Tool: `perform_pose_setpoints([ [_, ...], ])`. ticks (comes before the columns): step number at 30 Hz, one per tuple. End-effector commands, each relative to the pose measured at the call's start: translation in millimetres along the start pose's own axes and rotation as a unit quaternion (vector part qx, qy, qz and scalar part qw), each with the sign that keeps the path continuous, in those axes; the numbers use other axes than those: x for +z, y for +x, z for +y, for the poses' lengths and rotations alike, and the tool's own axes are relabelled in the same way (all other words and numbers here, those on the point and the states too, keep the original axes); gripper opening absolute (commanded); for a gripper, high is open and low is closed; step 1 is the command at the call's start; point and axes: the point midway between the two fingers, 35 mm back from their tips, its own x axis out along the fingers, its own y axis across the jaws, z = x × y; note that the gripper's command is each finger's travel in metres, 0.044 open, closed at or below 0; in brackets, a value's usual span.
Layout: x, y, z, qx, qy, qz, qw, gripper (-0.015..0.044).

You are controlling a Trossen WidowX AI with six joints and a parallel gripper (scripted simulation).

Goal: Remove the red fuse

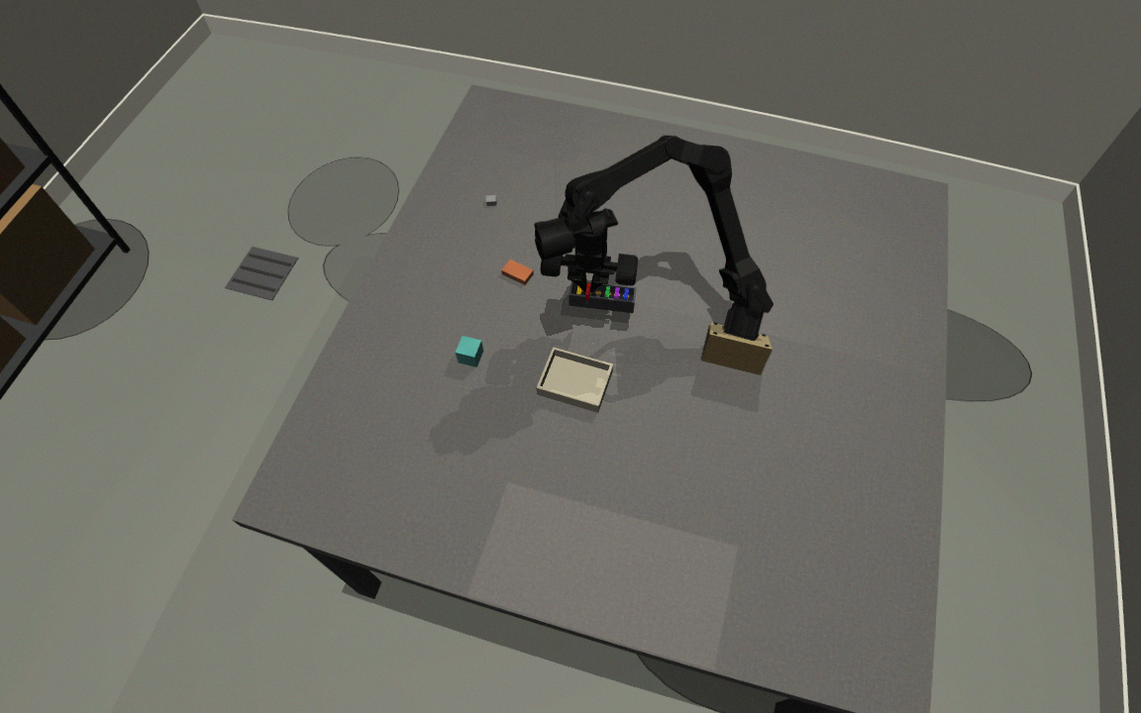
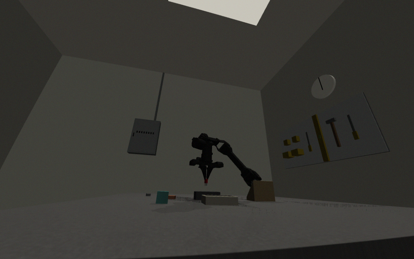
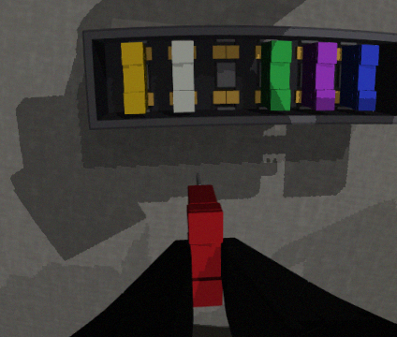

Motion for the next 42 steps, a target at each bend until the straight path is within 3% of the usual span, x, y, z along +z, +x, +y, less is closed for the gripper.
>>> perform_pose_setpoints([
  [1, -25, -1, 6, -0.001, 0.000, 0.003, 1.000, 0.0000],
  [23, -161, 4, 5, -0.002, 0.002, 0.001, 1.000, 0.0000],
  [42, -165, 26, 5, -0.002, 0.002, 0.001, 1.000, 0.0000],
])
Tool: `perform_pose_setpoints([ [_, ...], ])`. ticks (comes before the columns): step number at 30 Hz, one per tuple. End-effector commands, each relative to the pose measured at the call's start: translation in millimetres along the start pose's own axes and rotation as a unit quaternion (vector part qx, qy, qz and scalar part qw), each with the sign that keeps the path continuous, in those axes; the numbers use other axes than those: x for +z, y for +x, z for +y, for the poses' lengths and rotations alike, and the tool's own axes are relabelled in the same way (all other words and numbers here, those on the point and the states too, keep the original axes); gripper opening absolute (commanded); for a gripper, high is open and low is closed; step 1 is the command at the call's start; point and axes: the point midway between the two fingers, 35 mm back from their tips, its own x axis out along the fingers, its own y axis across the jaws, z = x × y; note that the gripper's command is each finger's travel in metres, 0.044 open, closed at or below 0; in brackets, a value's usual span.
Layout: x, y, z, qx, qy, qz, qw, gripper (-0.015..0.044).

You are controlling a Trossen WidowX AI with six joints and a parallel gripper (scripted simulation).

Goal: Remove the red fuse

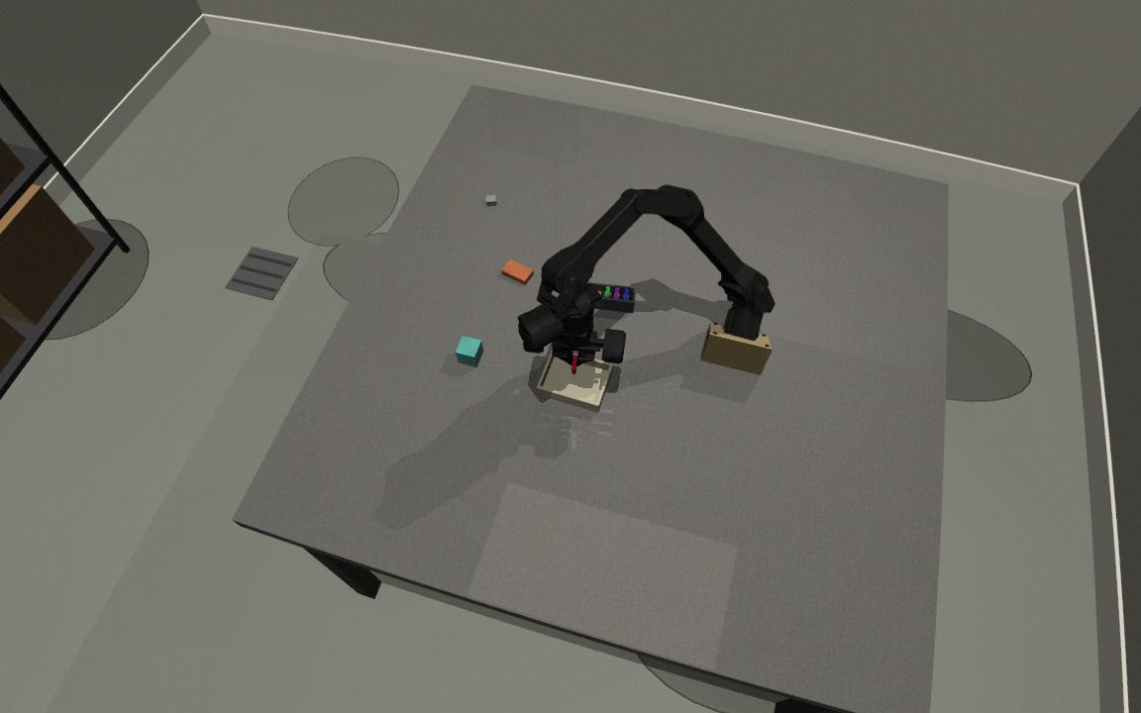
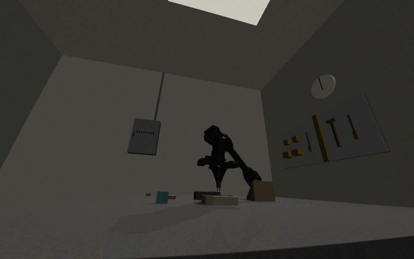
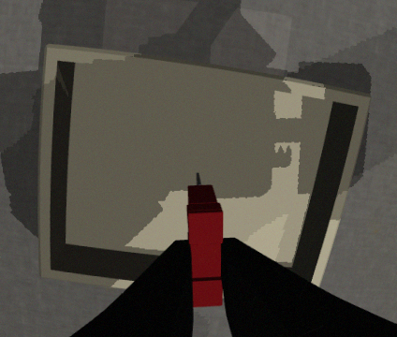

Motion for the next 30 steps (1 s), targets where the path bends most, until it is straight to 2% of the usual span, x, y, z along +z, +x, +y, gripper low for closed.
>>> perform_pose_setpoints([
  [1, 0, 7, 0, 0.001, -0.004, -0.003, 1.000, 0.0000],
  [13, 0, 24, -1, 0.001, -0.004, -0.003, 1.000, 0.0000],
  [25, 0, 21, 0, -0.001, 0.000, -0.001, 1.000, 0.0315],
  [26, 0, 19, 0, -0.001, 0.000, -0.001, 1.000, 0.0330],
  [30, 0, -14, -1, 0.001, -0.004, -0.003, 1.000, 0.0330],
])
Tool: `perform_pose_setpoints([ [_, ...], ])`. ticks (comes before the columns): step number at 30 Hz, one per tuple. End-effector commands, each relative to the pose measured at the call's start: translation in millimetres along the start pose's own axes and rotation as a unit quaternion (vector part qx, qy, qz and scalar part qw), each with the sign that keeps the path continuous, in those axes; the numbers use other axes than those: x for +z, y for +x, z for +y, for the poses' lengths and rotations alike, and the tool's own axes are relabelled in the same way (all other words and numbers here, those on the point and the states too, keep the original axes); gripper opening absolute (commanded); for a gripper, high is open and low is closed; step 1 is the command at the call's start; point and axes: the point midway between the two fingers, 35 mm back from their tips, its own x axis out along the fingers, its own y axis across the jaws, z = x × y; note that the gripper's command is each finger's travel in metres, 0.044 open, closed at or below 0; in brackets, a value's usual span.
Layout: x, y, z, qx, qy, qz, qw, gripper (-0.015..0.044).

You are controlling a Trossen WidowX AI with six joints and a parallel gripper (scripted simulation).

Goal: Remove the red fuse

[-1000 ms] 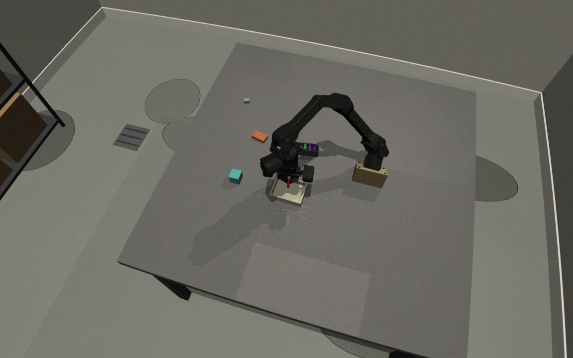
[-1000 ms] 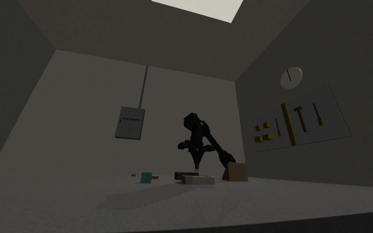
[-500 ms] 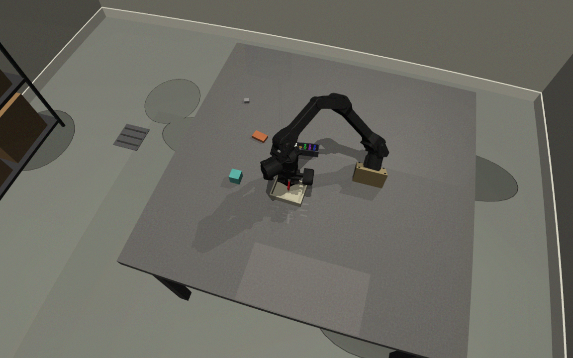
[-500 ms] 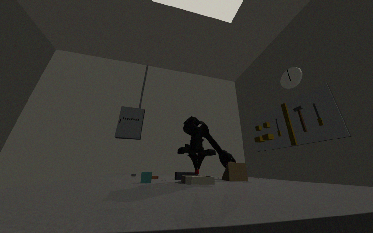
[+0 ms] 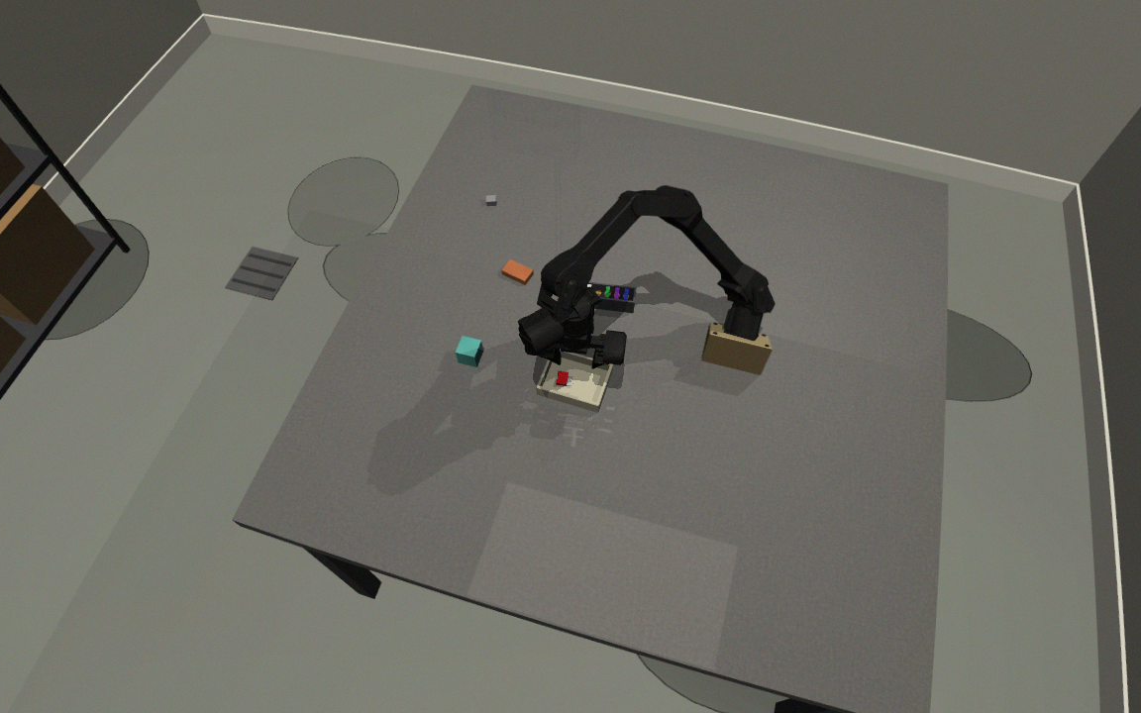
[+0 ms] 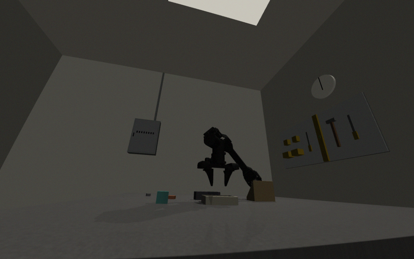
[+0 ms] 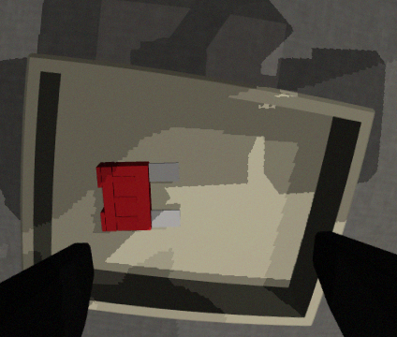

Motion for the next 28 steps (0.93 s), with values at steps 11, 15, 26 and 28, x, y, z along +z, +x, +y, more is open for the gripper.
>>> perform_pose_setpoints([
  [11, -3.1, -23.6, 0.1, 0.008, -0.003, 0.002, 1.000, 0.0330],
  [15, -3.1, -23.6, 0.1, 0.008, -0.003, 0.002, 1.000, 0.0330],
  [26, -3.1, -23.6, 0.1, 0.008, -0.003, 0.002, 1.000, 0.0330],
  [28, -3.1, -23.6, 0.1, 0.008, -0.003, 0.002, 1.000, 0.0330],
])
